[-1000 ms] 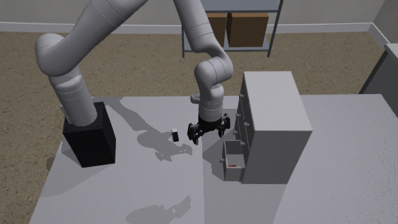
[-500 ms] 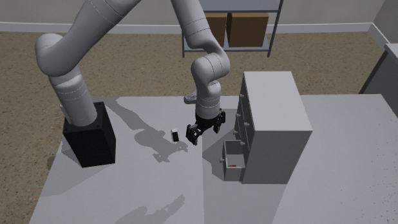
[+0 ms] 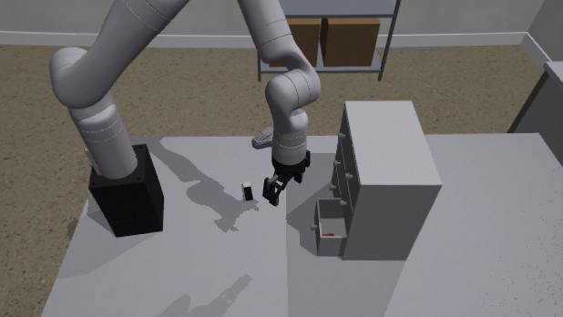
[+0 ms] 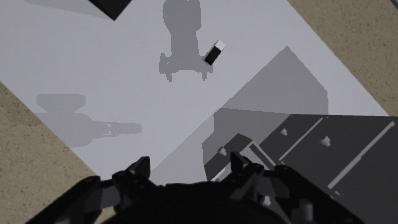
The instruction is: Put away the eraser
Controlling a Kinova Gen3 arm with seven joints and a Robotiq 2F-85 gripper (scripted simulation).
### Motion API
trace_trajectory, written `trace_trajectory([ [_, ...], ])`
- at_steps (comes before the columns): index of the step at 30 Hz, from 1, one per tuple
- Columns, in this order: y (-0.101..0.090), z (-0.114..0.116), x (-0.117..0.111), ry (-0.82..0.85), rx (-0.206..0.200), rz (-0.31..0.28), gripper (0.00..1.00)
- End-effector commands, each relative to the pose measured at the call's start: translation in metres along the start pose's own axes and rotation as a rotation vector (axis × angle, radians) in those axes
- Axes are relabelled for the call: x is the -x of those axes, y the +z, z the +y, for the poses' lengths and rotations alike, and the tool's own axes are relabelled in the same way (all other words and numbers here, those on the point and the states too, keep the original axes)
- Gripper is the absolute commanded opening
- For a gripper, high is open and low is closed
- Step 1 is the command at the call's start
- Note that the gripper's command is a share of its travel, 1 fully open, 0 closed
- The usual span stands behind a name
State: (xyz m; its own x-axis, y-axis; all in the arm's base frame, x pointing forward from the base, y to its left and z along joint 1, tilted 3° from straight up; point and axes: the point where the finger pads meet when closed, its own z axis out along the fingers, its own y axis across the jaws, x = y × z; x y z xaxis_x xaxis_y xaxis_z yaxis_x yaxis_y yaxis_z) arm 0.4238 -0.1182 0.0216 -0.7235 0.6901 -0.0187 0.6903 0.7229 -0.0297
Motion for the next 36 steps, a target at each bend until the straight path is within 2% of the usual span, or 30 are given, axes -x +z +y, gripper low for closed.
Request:
trace_trajectory([
  [1, -0.003, 0.002, 0.0, -0.005, 0.008, -0.004, 1.0],
  [16, -0.013, -0.005, -0.007, -0.247, 0.0, -0.01, 1.0],
  [36, -0.022, -0.01, -0.014, -0.455, -0.007, -0.015, 1.0],
])
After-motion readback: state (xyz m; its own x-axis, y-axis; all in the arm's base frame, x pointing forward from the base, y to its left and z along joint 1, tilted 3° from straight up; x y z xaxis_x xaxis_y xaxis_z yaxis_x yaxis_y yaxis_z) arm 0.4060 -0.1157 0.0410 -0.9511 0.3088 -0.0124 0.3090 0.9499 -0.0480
